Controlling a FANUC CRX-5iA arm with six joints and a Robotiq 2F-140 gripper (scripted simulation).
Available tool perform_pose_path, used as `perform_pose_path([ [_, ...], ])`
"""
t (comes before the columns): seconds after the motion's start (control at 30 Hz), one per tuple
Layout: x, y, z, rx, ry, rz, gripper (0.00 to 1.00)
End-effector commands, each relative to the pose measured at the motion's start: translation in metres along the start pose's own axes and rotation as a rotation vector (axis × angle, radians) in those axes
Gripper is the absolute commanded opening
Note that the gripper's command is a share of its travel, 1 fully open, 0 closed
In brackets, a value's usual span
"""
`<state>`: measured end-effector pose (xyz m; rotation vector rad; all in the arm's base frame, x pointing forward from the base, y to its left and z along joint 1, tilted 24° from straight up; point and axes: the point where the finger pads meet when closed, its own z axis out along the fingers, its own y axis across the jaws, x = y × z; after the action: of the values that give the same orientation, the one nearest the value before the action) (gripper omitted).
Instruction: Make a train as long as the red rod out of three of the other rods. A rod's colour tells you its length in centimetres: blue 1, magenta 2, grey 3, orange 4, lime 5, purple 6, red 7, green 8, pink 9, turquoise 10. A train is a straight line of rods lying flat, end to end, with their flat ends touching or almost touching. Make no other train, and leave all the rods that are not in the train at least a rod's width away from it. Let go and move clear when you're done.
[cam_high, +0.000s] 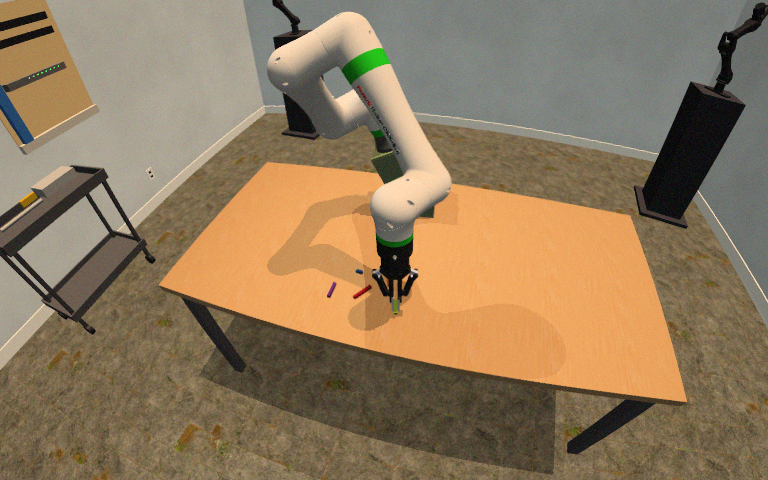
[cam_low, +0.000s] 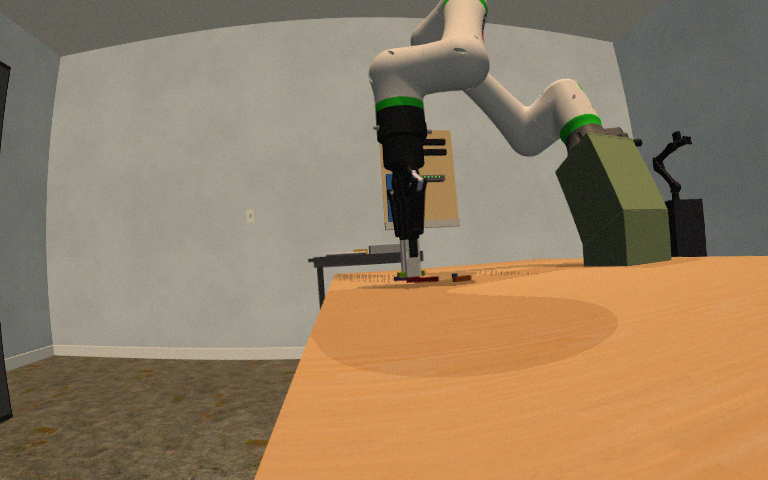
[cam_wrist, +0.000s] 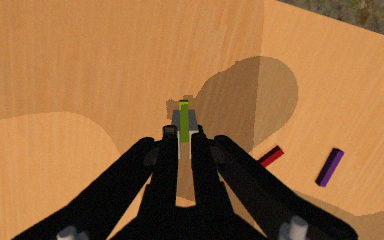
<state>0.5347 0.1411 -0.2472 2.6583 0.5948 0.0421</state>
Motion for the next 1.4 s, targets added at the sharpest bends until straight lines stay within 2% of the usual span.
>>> perform_pose_path([
  [0.0,0.000,0.000,-0.014,0.000,0.000,0.000,0.03],
  [0.23,0.000,0.000,-0.065,0.000,0.000,0.000,0.03],
  [0.37,0.000,0.000,-0.079,0.000,0.000,0.000,0.03],
  [0.8,-0.001,0.001,-0.081,0.000,0.000,-0.010,0.03],
  [0.93,-0.021,0.017,-0.083,-0.002,0.001,-0.191,0.03],
  [1.1,-0.030,0.024,-0.083,-0.003,0.001,-0.271,0.03],
  [1.13,-0.041,0.032,-0.084,-0.004,0.001,-0.362,0.03],
  [1.37,-0.066,0.049,-0.084,-0.005,0.000,-0.568,0.03],
])
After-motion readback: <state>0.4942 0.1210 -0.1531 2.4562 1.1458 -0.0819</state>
